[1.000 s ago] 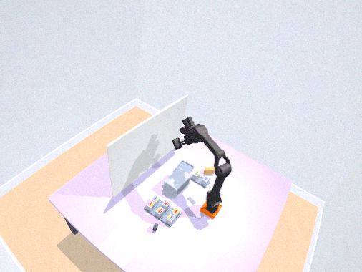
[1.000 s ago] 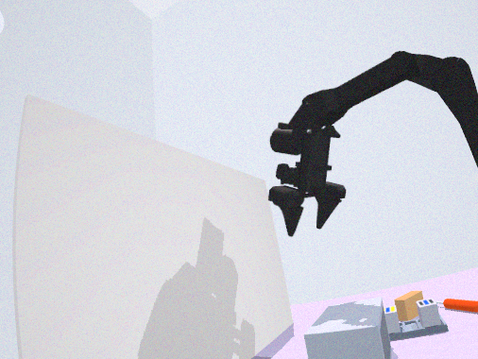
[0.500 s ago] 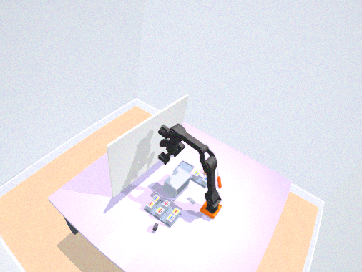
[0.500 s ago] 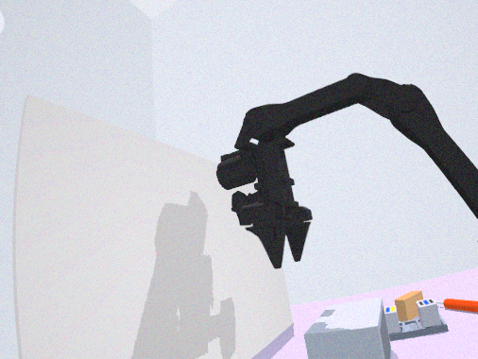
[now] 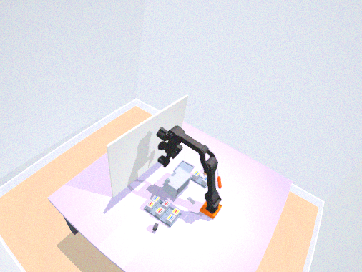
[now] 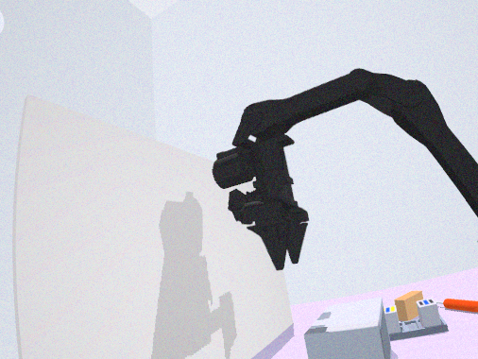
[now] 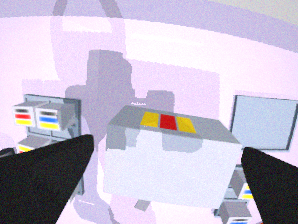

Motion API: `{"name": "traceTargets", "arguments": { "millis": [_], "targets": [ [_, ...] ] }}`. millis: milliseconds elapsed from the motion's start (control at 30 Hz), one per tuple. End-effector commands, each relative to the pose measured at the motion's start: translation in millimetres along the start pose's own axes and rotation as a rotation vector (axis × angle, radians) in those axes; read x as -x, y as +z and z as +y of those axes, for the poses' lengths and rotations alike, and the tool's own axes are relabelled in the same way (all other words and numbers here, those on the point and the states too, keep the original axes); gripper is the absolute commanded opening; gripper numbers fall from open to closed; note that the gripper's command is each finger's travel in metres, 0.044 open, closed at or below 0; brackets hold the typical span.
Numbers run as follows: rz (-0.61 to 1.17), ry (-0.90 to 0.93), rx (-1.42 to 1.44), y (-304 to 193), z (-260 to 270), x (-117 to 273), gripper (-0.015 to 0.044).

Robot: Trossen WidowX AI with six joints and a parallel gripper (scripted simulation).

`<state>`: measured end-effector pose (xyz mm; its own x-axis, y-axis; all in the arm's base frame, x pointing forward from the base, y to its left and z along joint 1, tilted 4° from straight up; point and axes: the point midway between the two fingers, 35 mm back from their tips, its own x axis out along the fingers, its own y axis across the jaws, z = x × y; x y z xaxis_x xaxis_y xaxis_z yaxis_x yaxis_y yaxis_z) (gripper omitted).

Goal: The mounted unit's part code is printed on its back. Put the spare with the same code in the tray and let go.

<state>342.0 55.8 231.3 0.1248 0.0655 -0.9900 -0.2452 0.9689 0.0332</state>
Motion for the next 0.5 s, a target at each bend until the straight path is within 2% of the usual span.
{"name": "traceTargets", "arguments": {
  "millis": [0,233,467],
  "targets": [
    [0.011,0.015,0.29,-25,58,-4,0.044],
    [0.025,0.04,0.888,-101,142,-20,0.044],
    [0.026,0.064,1.472,-192,179,-44,0.044]
  ]
}}
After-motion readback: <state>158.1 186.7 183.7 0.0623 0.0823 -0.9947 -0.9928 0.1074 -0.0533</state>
